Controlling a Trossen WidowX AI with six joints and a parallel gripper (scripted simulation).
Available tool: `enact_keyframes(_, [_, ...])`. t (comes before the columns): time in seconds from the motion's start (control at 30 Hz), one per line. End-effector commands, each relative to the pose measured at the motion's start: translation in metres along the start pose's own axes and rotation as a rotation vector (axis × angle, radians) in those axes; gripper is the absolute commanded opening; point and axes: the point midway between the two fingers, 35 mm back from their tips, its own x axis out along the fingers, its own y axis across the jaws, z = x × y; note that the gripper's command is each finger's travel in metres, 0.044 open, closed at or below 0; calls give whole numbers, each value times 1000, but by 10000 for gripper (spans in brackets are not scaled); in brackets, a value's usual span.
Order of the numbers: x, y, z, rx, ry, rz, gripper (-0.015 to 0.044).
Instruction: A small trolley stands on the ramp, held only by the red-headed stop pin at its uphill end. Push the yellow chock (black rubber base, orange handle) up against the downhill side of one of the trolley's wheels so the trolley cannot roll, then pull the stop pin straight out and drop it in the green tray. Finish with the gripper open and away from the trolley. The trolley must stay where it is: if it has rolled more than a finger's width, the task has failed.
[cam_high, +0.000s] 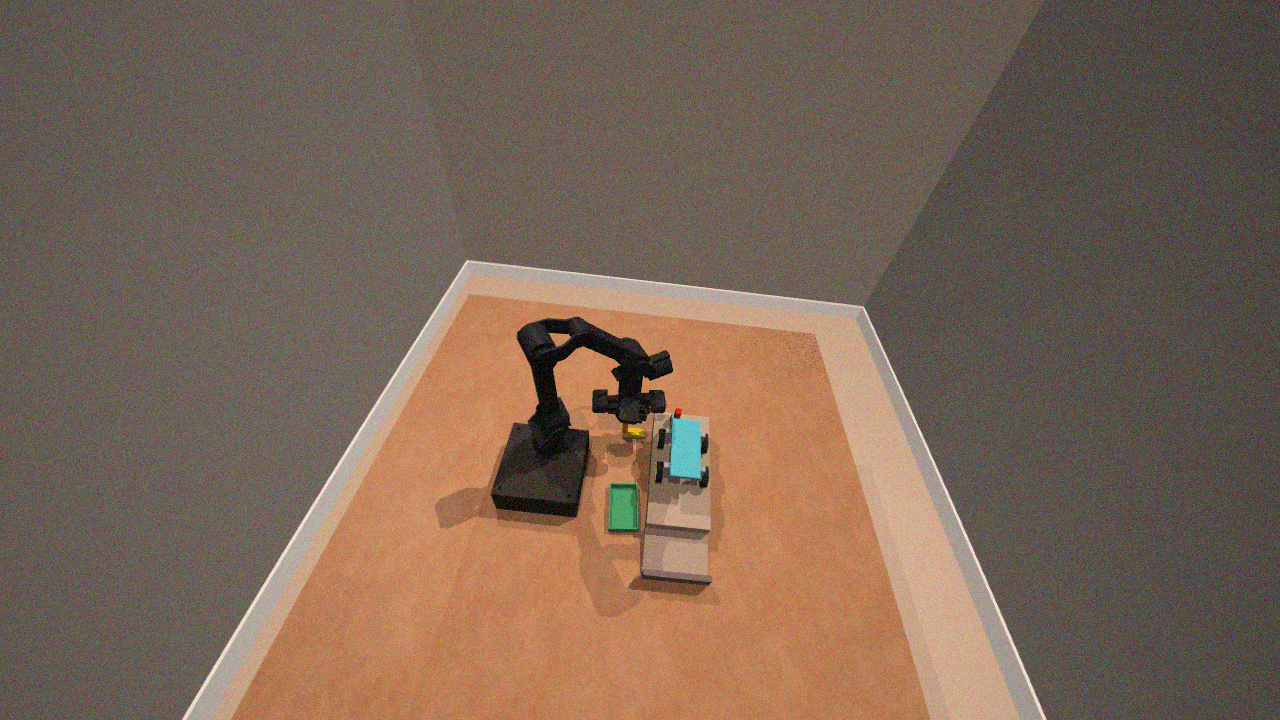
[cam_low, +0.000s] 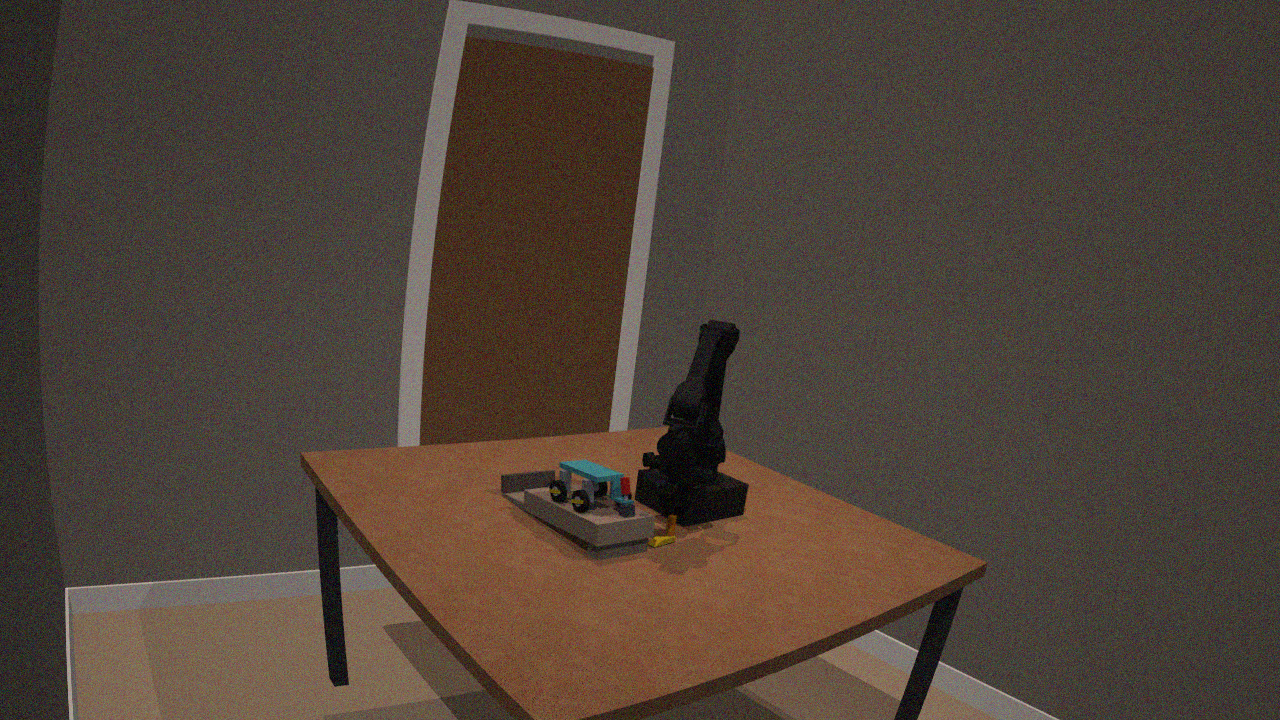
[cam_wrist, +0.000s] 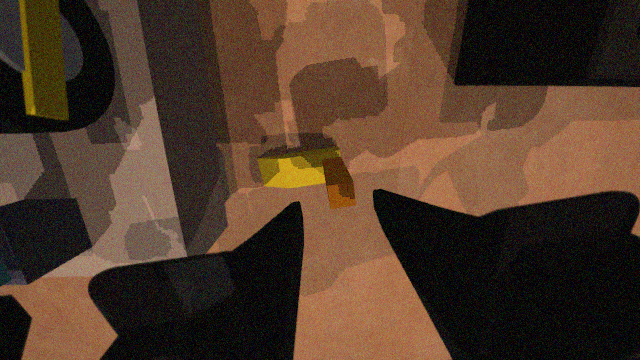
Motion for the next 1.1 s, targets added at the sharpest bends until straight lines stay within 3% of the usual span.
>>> enact_keyframes(0.0, [8,-2,2,-3,-8,-9,190])
enact_keyframes(1.07, [43,-4,3,-3,-9,-9,190])
